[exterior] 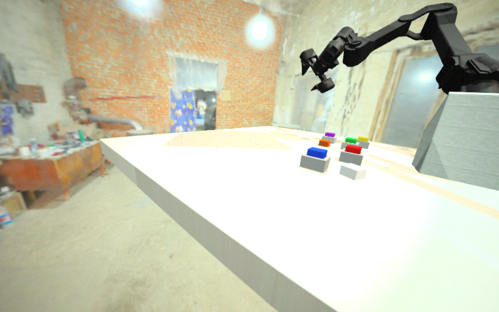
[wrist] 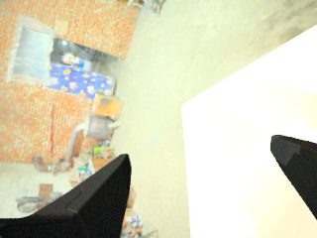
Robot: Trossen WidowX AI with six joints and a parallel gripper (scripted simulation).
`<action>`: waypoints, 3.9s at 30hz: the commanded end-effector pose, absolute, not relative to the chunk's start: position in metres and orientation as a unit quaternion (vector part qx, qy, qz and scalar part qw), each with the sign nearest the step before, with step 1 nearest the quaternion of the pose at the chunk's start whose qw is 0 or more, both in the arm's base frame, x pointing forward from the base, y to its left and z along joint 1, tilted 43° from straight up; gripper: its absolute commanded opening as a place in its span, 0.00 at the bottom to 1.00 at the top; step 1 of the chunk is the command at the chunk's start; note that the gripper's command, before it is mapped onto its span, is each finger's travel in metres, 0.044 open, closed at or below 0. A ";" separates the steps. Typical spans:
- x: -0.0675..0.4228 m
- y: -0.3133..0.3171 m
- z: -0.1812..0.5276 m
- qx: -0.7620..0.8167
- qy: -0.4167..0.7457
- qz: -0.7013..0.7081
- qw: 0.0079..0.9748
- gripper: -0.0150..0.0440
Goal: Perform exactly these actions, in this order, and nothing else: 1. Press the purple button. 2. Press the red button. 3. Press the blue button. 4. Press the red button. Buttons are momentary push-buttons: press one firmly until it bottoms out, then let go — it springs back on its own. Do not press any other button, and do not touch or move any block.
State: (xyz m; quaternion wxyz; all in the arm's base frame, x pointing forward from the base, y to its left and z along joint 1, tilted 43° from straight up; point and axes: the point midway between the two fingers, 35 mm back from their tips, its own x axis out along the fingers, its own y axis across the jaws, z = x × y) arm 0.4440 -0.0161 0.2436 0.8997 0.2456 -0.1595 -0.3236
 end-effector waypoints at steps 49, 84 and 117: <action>0.328 -0.109 0.093 -0.309 0.627 -0.208 0.684 0.53; 0.332 -0.131 0.070 -0.310 0.627 -0.208 0.683 0.29; 0.323 -0.074 0.130 -0.308 0.628 -0.207 0.684 0.29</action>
